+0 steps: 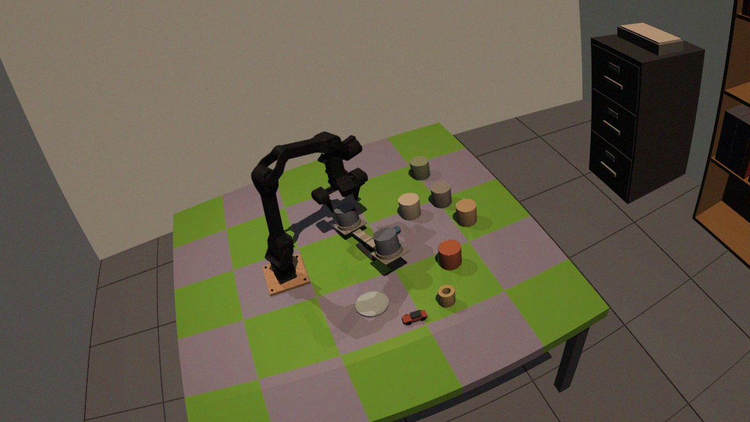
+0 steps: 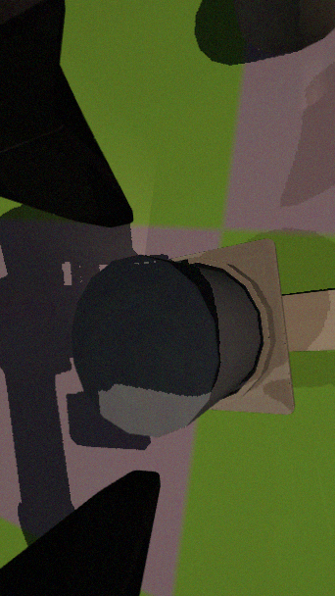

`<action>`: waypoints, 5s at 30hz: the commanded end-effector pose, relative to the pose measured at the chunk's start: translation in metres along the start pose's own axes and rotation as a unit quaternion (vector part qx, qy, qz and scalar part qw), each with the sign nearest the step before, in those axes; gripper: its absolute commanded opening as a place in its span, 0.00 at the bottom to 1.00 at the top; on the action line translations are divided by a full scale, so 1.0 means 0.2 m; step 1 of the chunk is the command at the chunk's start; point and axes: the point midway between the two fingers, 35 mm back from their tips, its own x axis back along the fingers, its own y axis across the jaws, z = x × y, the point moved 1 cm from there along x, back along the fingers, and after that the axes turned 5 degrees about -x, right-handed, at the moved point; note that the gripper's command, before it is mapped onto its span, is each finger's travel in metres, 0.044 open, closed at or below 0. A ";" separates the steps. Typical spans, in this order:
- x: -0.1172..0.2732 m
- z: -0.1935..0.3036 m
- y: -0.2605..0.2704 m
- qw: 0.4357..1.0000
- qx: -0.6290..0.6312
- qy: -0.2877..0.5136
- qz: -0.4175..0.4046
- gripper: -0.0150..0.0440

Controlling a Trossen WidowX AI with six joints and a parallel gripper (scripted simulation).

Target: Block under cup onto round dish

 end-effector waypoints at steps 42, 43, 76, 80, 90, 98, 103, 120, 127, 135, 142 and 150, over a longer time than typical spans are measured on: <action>-0.27 0.00 -0.01 1.000 -0.002 -0.003 0.002 0.78; -0.27 0.00 -0.01 1.000 -0.002 -0.003 0.002 0.76; -0.08 0.01 0.03 1.000 -0.002 -0.002 0.002 0.25; -0.06 0.01 0.03 1.000 -0.002 -0.002 0.002 0.25; 0.01 0.01 0.04 1.000 -0.002 -0.002 0.002 0.25; 0.06 0.01 0.04 1.000 -0.002 -0.002 0.002 0.25; 0.09 0.01 0.04 1.000 -0.002 -0.002 0.002 0.25; 0.21 0.01 0.03 1.000 -0.002 -0.002 0.002 0.25; 0.25 0.01 0.03 1.000 -0.002 -0.002 0.002 0.25; 0.30 0.00 0.02 1.000 -0.002 -0.002 0.002 0.25; 0.35 0.00 0.01 1.000 -0.002 -0.002 0.002 0.25; 0.39 0.00 0.00 1.000 -0.002 -0.002 0.002 0.25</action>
